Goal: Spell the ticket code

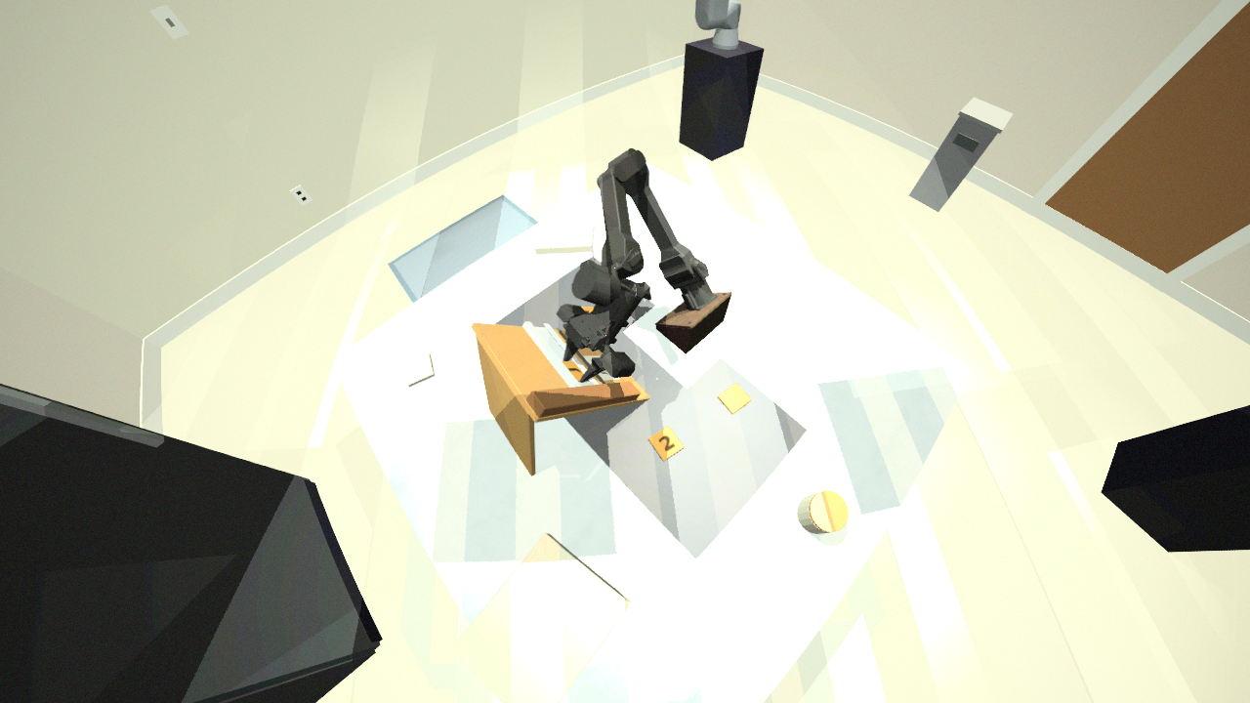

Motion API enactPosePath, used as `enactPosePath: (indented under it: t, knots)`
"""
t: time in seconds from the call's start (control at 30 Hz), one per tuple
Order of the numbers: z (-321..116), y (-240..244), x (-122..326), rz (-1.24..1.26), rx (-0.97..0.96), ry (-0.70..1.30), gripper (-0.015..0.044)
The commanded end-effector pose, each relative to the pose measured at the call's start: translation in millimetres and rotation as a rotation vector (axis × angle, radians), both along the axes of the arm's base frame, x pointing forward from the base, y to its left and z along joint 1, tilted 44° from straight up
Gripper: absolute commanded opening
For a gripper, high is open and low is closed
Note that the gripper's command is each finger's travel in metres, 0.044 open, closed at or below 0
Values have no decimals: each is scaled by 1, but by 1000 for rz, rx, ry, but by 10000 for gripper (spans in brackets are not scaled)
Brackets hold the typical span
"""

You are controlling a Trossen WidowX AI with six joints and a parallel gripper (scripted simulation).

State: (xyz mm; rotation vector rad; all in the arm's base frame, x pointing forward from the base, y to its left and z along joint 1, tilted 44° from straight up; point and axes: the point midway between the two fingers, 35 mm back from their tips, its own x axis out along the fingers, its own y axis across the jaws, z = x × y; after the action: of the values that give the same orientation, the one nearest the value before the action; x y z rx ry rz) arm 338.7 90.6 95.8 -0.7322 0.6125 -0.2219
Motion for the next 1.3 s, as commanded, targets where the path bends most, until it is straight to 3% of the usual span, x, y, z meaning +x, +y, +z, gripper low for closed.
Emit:
enactPosePath:
  t: [0.0, 0.13, 1.27]
  knots:
    - [0, 0, 0, 0, 0, 0, 210]
    - [2, 2, -5, -4, 2, -4, 295]
    - [13, 17, -29, -4, 2, -2, 295]
